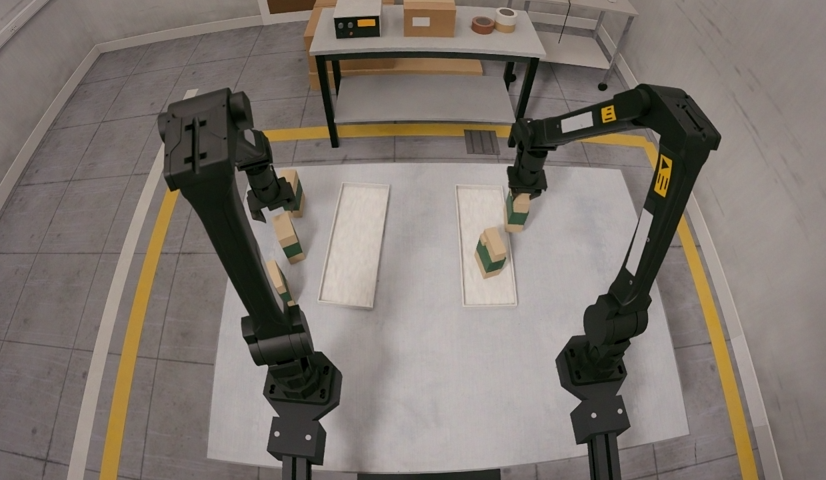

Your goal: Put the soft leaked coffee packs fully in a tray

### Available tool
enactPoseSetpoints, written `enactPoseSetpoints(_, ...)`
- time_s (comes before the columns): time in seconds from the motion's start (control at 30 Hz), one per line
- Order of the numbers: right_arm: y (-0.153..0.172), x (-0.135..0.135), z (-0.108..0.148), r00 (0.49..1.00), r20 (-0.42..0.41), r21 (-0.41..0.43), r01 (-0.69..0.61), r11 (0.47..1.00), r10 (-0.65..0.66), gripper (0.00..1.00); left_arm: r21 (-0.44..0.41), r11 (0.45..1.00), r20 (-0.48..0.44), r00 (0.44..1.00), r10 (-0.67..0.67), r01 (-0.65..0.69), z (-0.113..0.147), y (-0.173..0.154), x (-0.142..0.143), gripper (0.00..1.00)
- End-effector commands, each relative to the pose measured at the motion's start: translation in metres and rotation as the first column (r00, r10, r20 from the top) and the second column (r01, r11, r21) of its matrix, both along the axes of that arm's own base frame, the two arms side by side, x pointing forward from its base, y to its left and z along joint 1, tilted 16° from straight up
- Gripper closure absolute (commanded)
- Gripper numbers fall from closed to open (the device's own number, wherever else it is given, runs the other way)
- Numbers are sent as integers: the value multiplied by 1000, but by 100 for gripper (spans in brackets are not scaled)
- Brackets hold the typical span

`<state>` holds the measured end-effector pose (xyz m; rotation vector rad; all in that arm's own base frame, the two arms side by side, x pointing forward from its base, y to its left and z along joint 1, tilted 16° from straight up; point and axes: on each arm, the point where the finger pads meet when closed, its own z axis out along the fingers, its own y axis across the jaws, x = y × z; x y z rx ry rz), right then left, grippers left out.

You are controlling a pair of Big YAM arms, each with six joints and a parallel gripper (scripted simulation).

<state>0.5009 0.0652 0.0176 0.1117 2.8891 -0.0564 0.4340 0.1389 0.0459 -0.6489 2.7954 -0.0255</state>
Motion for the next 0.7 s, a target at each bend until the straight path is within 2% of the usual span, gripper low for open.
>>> enactPoseSetpoints(0.0,24,24,23,999,51,14,7,1000,-8,77,8,1000,25,1000,-1,1,10,3,9,24)
enactPoseSetpoints(0.1,36,23,17,999,40,12,7,1000,-8,77,8,1000,25,1000,-1,1,10,3,9,24)
enactPoseSetpoints(0.33,57,25,24,998,54,17,7,1000,-8,77,8,1000,25,1000,-1,1,10,3,9,24)
enactPoseSetpoints(0.37,61,24,15,999,38,12,7,1000,-8,77,8,1000,25,1000,-1,1,10,3,9,24)
enactPoseSetpoints(0.47,74,24,15,999,38,13,7,1000,-8,77,8,1000,25,1000,-1,1,10,3,9,24)
enactPoseSetpoints(0.53,82,26,27,998,60,20,7,1000,-8,77,8,1000,25,1000,-1,1,10,3,9,24)
enactPoseSetpoints(0.6,90,25,18,999,45,16,7,1000,-7,77,8,1000,25,1000,-1,1,10,3,9,24)
enactPoseSetpoints(0.67,92,26,25,998,58,21,6,1000,-7,77,8,1000,25,1000,-1,1,10,3,9,24)
